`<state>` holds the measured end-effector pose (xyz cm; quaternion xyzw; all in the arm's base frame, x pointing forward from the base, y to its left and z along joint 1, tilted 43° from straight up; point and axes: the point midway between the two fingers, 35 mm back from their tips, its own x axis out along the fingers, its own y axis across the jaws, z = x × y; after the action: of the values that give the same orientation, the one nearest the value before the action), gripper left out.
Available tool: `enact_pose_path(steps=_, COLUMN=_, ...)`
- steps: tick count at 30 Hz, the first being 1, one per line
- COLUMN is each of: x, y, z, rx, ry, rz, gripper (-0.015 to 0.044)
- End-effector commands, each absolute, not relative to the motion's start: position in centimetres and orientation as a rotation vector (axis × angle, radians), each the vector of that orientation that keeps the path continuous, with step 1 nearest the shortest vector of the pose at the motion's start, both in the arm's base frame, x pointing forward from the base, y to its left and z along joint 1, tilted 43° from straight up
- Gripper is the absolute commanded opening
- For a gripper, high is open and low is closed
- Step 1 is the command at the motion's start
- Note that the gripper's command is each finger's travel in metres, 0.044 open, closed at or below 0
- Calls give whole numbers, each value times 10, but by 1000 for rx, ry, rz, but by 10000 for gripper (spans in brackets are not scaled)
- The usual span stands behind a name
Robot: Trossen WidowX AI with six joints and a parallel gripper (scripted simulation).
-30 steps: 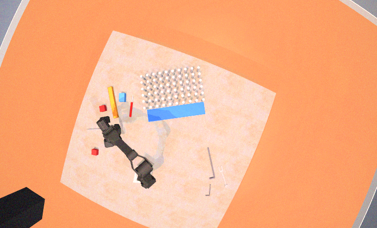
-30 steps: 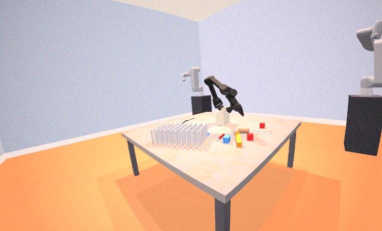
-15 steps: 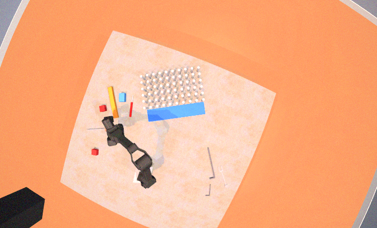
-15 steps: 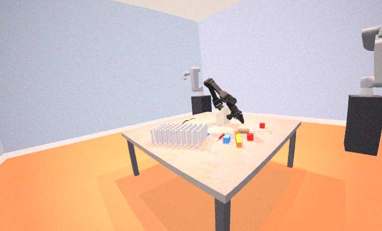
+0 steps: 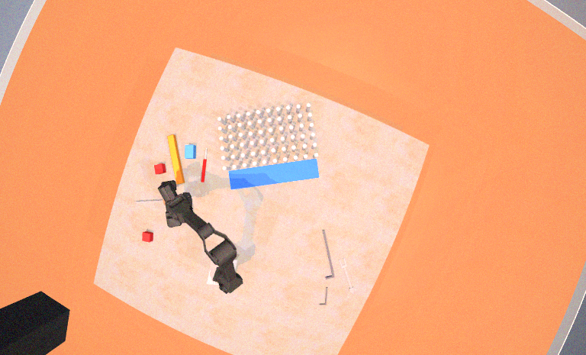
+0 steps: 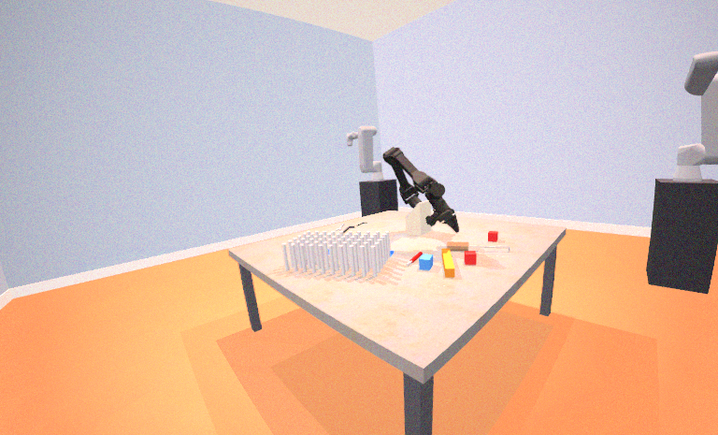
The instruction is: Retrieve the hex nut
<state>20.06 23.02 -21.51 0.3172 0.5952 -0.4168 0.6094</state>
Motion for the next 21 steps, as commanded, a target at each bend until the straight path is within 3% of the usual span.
enact_pose_path(steps=1, x=200, y=230, z=-215, rx=733, ry=1374, rz=-964, gripper=280)
enact_pose_path(steps=21, x=204, y=212, z=-236, rx=730, ry=1373, rz=-964, gripper=280)
